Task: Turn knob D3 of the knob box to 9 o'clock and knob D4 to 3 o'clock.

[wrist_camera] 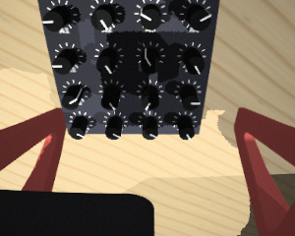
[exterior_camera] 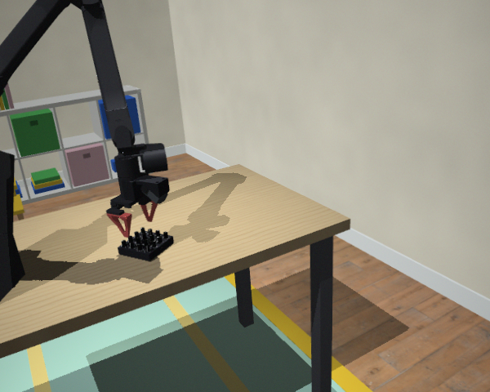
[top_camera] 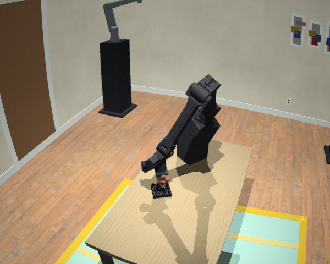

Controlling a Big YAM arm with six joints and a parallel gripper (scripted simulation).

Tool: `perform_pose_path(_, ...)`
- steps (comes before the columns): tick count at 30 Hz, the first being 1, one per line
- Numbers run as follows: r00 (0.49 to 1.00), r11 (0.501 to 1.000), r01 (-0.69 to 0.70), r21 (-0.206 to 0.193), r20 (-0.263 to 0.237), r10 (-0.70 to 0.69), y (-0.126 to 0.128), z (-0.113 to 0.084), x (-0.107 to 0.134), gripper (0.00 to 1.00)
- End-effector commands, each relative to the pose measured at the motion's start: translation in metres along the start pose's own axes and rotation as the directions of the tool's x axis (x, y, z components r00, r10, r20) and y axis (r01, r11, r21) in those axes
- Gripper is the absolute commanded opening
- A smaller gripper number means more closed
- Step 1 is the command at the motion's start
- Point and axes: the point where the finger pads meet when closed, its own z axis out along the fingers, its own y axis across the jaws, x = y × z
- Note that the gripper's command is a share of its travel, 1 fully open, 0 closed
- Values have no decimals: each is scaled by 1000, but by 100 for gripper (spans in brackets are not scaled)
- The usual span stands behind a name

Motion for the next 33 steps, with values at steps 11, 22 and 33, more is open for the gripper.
perform_pose_path(11,999,1000,1,-24,35,0,10,-11,7,100)
perform_pose_path(22,1000,1000,8,-22,29,-8,12,-8,34,100)
perform_pose_path(33,1000,1000,10,-22,27,-10,13,-7,47,100)
